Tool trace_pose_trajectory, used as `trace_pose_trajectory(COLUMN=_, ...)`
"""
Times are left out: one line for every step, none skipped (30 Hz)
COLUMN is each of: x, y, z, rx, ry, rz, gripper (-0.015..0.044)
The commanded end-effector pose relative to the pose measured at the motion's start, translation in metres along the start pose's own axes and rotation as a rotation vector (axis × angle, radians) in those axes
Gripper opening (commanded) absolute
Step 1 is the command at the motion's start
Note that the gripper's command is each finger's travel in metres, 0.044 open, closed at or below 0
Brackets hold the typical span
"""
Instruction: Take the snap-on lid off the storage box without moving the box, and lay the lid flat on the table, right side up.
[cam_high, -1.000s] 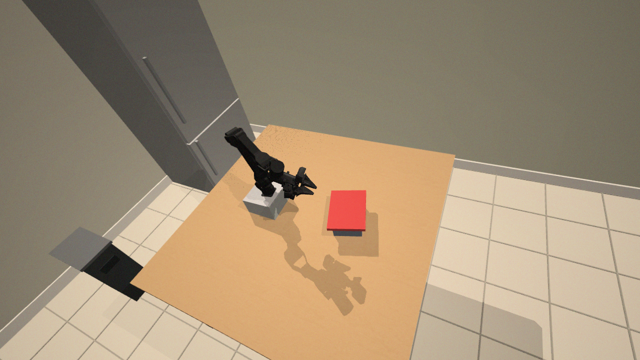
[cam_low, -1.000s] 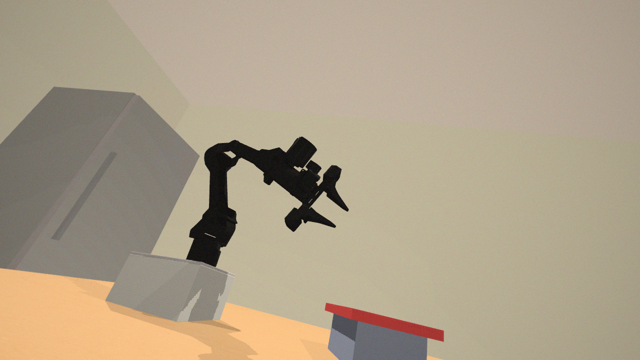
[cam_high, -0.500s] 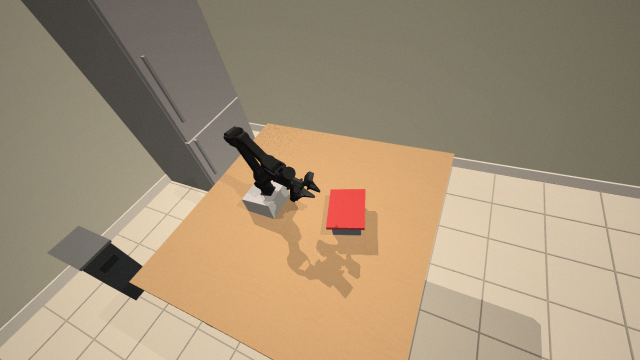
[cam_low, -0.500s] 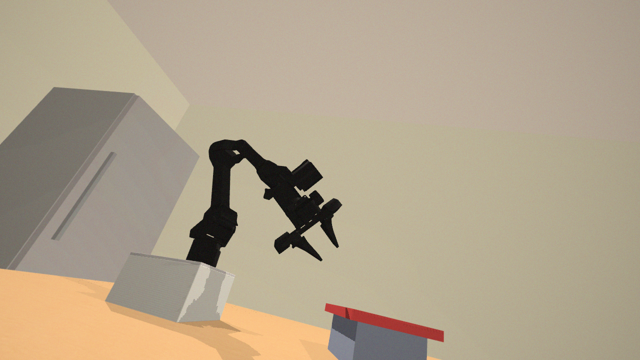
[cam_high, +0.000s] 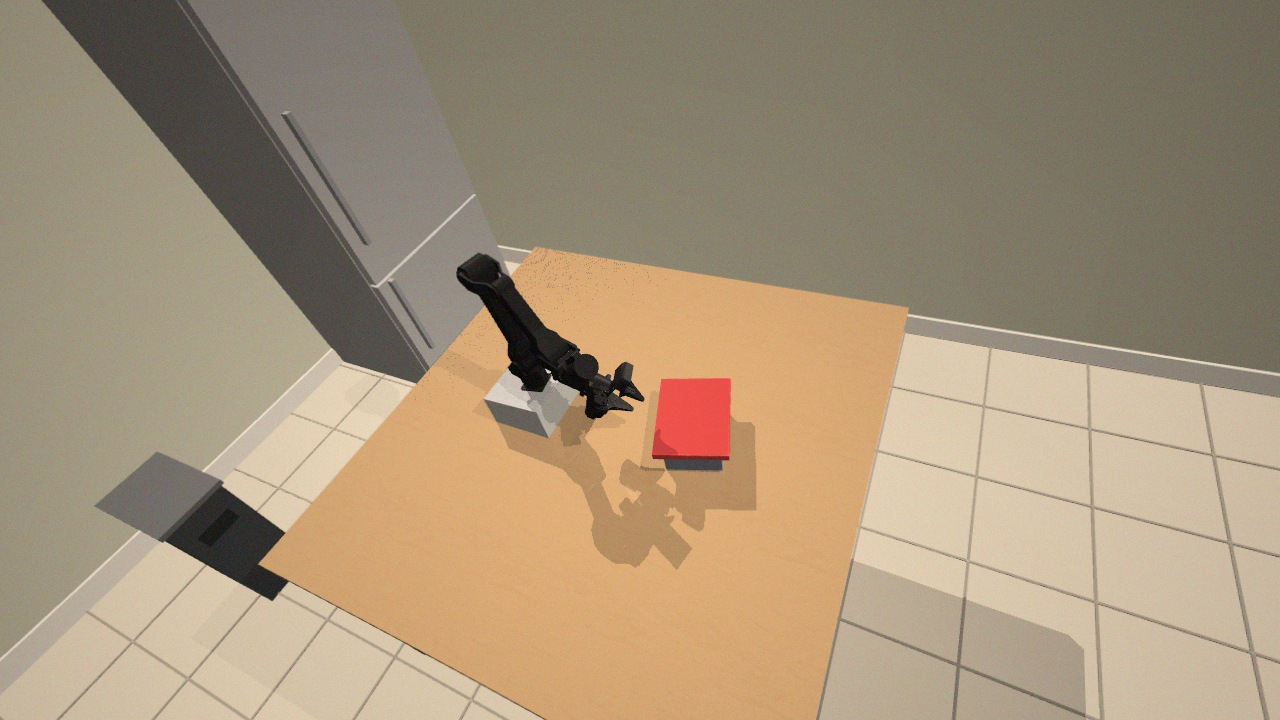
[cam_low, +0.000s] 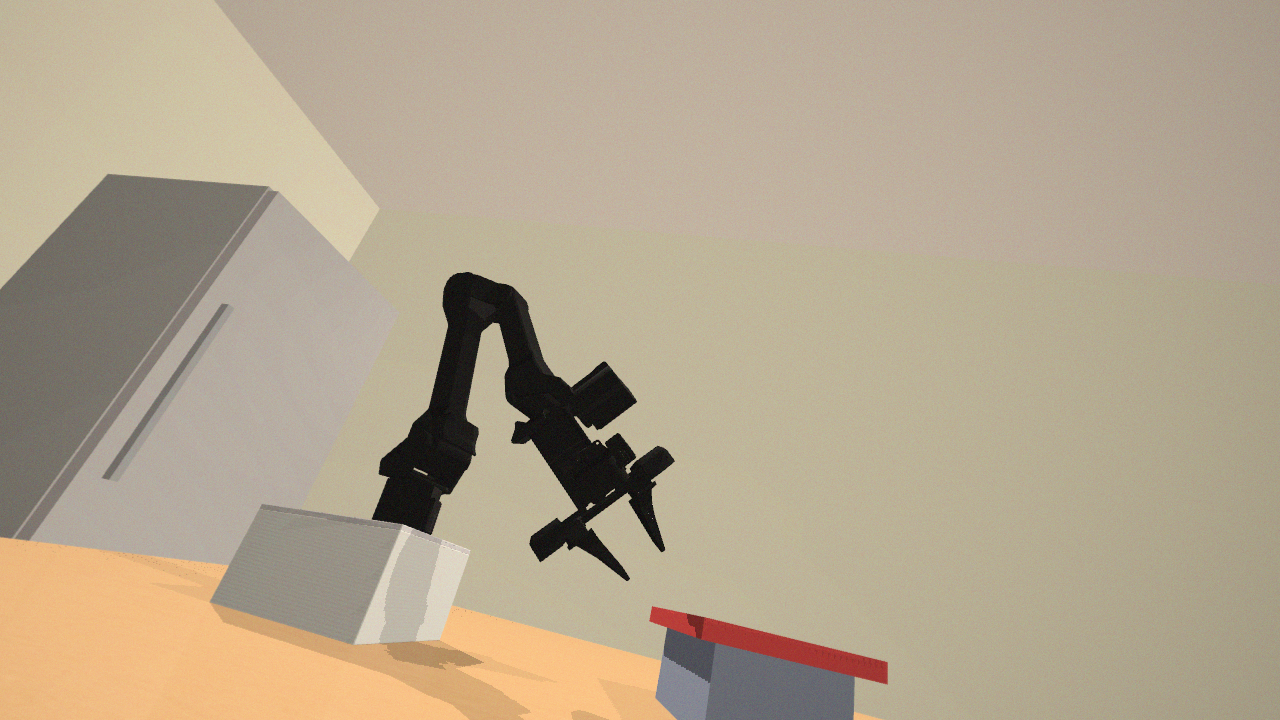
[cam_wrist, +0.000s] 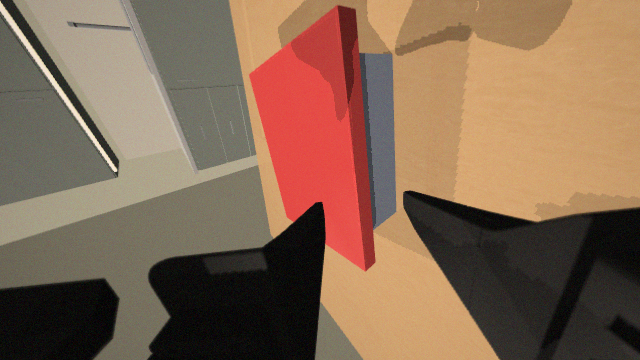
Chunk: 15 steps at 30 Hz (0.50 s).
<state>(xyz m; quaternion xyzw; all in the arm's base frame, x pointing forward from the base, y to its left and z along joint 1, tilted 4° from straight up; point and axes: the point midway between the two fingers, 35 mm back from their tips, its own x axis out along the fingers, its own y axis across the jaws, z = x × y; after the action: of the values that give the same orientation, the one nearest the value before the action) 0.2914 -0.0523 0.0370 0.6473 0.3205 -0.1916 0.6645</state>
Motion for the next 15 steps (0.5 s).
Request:
trace_pose_trajectory(x=0.004, y=-0.005, z=0.001, rx=-0.007, ry=-0.007, rz=0.005, gripper=0.0235)
trace_pose_trajectory(x=0.005, y=-0.005, z=0.001, rx=-0.007, ry=-0.007, rz=0.005, gripper=0.0235)
trace_pose_trajectory(x=0.006, y=-0.005, z=0.001, rx=-0.007, ry=-0.007, rz=0.005, gripper=0.0235)
trace_pose_trajectory(x=0.007, y=-0.005, z=0.001, rx=-0.007, ry=-0.007, rz=0.005, gripper=0.0235)
trace_pose_trajectory(x=0.008, y=-0.005, z=0.001, rx=-0.007, ry=-0.007, rz=0.005, gripper=0.0235)
trace_pose_trajectory(x=0.009, y=-0.005, z=0.001, rx=-0.009, ry=-0.008, rz=0.004, gripper=0.0235)
trace_pose_trajectory(x=0.010, y=-0.005, z=0.001, rx=-0.009, ry=-0.008, rz=0.004, gripper=0.0235)
trace_pose_trajectory(x=0.012, y=-0.005, z=0.001, rx=-0.009, ry=-0.008, rz=0.004, gripper=0.0235)
trace_pose_trajectory(x=0.013, y=-0.004, z=0.002, rx=-0.009, ry=-0.008, rz=0.004, gripper=0.0235)
trace_pose_trajectory(x=0.015, y=-0.004, z=0.002, rx=-0.009, ry=-0.008, rz=0.004, gripper=0.0235)
trace_pose_trajectory(x=0.016, y=-0.004, z=0.002, rx=-0.009, ry=-0.008, rz=0.004, gripper=0.0235)
trace_pose_trajectory(x=0.018, y=-0.004, z=0.002, rx=-0.009, ry=-0.008, rz=0.004, gripper=0.0235)
trace_pose_trajectory(x=0.019, y=-0.004, z=0.002, rx=-0.009, ry=-0.007, rz=0.004, gripper=0.0235)
trace_pose_trajectory(x=0.021, y=-0.003, z=0.002, rx=-0.009, ry=-0.007, rz=0.004, gripper=0.0235)
trace_pose_trajectory(x=0.022, y=-0.003, z=0.002, rx=-0.009, ry=-0.007, rz=0.004, gripper=0.0235)
